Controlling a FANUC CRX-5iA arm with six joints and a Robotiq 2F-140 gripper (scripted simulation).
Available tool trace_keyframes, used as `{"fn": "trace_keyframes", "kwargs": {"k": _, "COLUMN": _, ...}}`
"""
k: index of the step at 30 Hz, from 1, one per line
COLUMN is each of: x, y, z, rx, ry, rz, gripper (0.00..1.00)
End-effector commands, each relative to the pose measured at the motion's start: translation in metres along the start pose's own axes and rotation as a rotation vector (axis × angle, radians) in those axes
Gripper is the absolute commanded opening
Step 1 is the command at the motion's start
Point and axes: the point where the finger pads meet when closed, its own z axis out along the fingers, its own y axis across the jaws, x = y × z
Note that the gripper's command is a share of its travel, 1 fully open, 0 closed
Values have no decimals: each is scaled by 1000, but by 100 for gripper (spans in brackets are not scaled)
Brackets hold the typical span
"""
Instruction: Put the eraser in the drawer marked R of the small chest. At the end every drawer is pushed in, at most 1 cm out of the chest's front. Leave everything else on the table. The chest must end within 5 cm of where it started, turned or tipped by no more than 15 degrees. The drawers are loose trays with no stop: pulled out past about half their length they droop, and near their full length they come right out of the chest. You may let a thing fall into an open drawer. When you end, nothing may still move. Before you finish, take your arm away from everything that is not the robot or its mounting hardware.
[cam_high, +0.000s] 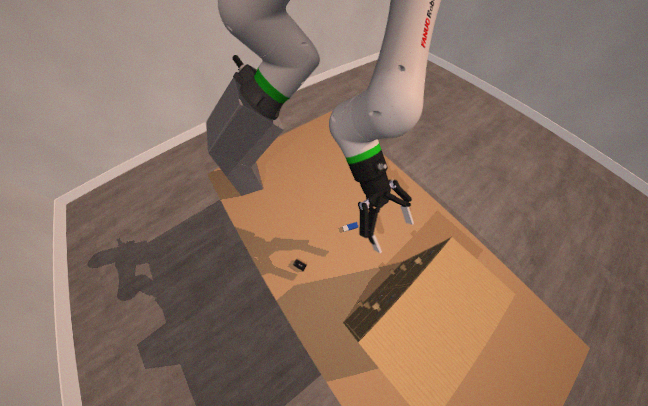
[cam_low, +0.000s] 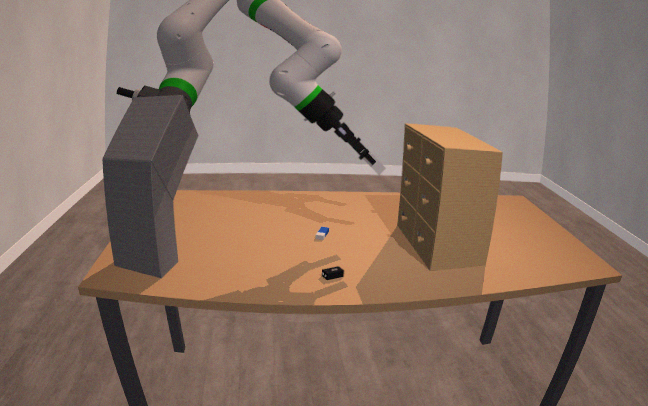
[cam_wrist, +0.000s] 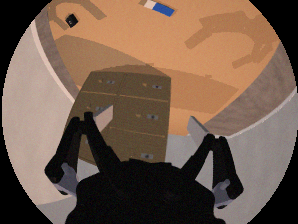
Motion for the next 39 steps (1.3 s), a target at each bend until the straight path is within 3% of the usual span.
{"fn": "trace_keyframes", "kwargs": {"k": 1, "x": 5, "y": 5, "z": 16, "rx": -55, "ry": -190, "rz": -8, "gripper": 100}}
{"fn": "trace_keyframes", "kwargs": {"k": 7, "x": 5, "y": 6, "z": 28, "rx": -55, "ry": -297, "rz": -5, "gripper": 100}}
{"fn": "trace_keyframes", "kwargs": {"k": 18, "x": 5, "y": 6, "z": 39, "rx": -55, "ry": -391, "rz": -2, "gripper": 100}}
{"fn": "trace_keyframes", "kwargs": {"k": 39, "x": 6, "y": 6, "z": 41, "rx": -54, "ry": -408, "rz": -3, "gripper": 100}}
